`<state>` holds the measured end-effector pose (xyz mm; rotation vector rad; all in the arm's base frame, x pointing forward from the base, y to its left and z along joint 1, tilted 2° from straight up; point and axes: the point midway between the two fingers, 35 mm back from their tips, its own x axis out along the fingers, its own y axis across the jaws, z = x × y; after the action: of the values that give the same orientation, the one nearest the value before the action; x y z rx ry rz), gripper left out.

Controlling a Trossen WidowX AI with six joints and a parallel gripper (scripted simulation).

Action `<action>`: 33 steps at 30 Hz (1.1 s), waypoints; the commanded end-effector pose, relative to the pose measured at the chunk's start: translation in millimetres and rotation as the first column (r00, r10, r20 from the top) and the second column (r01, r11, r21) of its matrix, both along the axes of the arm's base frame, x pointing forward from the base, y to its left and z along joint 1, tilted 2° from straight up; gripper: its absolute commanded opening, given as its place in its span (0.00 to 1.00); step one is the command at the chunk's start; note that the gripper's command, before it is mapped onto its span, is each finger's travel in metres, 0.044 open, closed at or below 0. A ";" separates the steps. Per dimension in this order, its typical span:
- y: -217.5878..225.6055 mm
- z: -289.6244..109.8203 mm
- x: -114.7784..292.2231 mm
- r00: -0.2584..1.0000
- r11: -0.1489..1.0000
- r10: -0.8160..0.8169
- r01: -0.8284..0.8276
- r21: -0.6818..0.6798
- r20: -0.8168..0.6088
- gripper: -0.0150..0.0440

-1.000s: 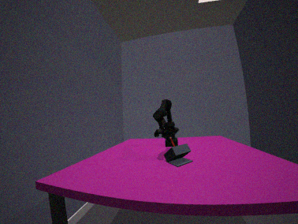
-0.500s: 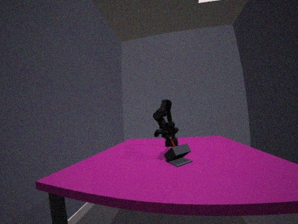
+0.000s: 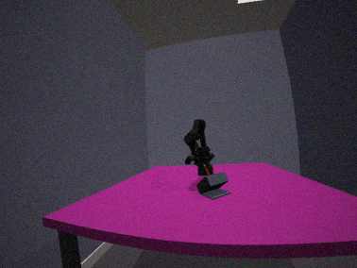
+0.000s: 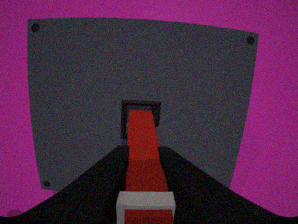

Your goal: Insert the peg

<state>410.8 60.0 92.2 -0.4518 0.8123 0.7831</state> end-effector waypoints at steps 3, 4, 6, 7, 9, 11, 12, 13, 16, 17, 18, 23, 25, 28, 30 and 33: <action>1.4 -3.8 0.7 1.000 1.000 -0.004 0.004 0.000 -0.004 0.25; 1.6 -4.2 1.0 1.000 1.000 -0.004 0.004 0.000 -0.004 0.25; 2.2 -5.0 1.6 1.000 1.000 -0.004 0.004 0.000 -0.004 0.25; 2.4 -5.4 1.9 1.000 1.000 -0.004 0.004 0.000 -0.004 0.25; 3.0 -6.3 2.5 1.000 1.000 -0.004 0.004 0.000 -0.004 0.25; 3.5 -7.2 3.1 1.000 1.000 -0.004 0.004 0.000 -0.004 0.25; 3.7 -7.6 3.4 1.000 1.000 -0.004 0.004 0.000 -0.004 0.25; 4.0 -8.0 3.8 1.000 1.000 -0.004 0.004 0.000 -0.004 0.25; 4.7 -9.4 4.7 1.000 1.000 -0.004 0.004 0.000 -0.004 0.25; 5.0 -9.9 5.0 1.000 1.000 -0.004 0.004 0.000 -0.004 0.25; 5.3 -10.3 5.3 1.000 1.000 -0.004 0.004 0.000 -0.004 0.25; 6.6 -12.7 6.9 1.000 1.000 -0.004 0.004 0.000 -0.003 0.25; 7.2 -13.7 7.5 1.000 1.000 -0.004 0.004 0.000 -0.003 0.25; 8.0 -15.2 8.4 1.000 1.000 -0.004 0.004 0.000 -0.003 0.25; 8.6 -16.3 9.0 1.000 1.000 -0.004 0.004 0.000 -0.003 0.25; 9.4 -17.9 10.0 1.000 1.000 -0.004 0.004 0.000 -0.003 0.25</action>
<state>419.0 68.4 76.4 -0.4497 0.8148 0.7840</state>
